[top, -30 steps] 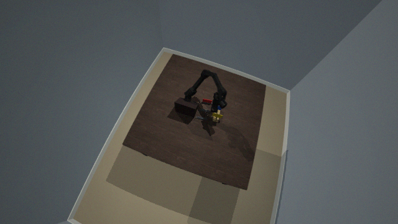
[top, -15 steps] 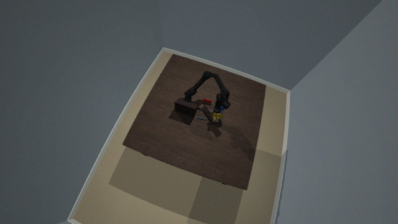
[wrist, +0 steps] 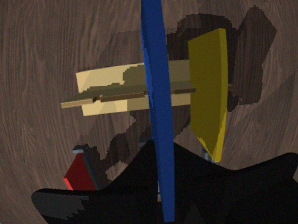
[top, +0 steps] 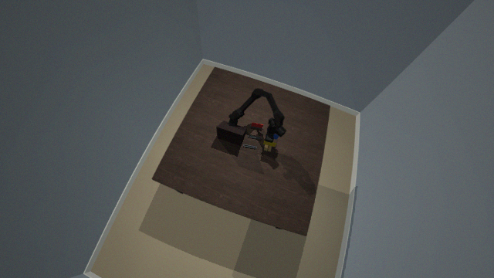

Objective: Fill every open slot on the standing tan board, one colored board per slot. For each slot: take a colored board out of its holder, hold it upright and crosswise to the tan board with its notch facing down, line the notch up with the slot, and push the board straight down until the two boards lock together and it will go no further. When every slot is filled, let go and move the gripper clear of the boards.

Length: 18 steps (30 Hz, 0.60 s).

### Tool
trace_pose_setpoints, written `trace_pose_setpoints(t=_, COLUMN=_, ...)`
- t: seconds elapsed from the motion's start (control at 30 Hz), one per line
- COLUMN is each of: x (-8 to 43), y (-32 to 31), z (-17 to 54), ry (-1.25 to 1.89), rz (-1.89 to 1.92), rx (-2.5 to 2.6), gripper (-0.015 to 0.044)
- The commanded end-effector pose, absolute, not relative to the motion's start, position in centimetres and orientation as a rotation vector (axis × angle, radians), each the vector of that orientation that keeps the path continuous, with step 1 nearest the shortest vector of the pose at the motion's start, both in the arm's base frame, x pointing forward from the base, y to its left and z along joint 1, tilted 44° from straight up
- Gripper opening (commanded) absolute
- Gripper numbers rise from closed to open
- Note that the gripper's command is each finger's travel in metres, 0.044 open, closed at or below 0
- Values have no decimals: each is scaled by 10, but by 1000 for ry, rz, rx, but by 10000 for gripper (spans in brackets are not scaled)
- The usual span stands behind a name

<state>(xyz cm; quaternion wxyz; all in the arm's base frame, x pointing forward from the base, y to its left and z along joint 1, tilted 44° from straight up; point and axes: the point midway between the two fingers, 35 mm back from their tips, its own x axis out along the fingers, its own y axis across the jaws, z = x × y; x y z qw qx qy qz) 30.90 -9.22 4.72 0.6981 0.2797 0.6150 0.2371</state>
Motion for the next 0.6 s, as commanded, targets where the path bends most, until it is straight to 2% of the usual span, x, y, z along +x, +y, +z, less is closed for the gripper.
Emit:
trace_pose_setpoints(t=0.0, x=308, y=-84, z=40, ry=1376, rz=529, rx=636, gripper=0)
trace_pose_setpoints(t=0.57, x=308, y=-83, z=39, ry=1376, rz=529, rx=636, gripper=0)
